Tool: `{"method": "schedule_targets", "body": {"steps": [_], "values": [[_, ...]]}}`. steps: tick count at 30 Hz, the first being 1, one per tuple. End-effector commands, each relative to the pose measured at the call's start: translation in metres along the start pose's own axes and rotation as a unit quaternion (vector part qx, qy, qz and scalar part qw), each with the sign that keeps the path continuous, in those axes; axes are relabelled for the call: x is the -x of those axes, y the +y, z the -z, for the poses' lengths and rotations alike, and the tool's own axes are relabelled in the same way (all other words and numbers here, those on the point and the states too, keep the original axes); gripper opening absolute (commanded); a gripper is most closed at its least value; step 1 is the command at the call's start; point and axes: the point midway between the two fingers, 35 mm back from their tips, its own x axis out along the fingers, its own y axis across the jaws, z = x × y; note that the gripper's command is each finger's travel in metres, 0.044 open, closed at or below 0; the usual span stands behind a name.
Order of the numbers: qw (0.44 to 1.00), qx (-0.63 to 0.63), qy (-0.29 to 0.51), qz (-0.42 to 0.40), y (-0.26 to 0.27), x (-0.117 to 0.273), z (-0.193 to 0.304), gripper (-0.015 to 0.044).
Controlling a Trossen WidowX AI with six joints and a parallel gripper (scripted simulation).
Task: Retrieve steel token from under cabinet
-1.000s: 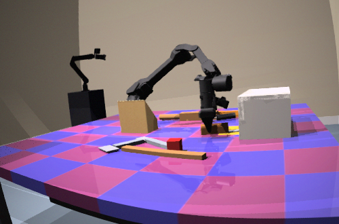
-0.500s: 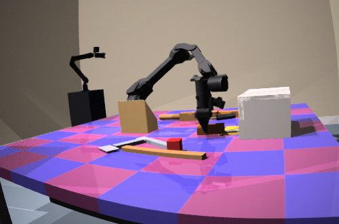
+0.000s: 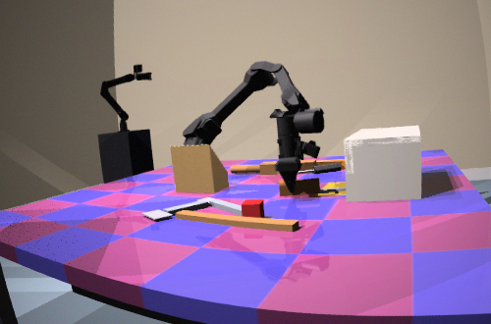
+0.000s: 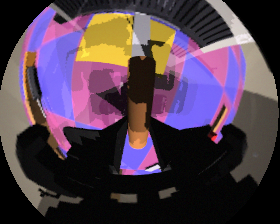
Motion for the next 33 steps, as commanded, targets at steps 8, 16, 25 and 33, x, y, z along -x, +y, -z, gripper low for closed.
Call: {"method": "schedule_targets", "body": {"steps": [8,16,25,33], "values": [[1.0,0.001,0.002,0.0,0.0,-0.001,0.015,0.0],[1.0,0.0,0.002,0.0,-0.001,-0.001,0.025,0.0],[1.0,0.0,0.003,0.0,-0.001,-0.001,0.036,0.0],[1.0,0.0,0.003,0.0,-0.002,-0.001,0.046,0.0]]}}
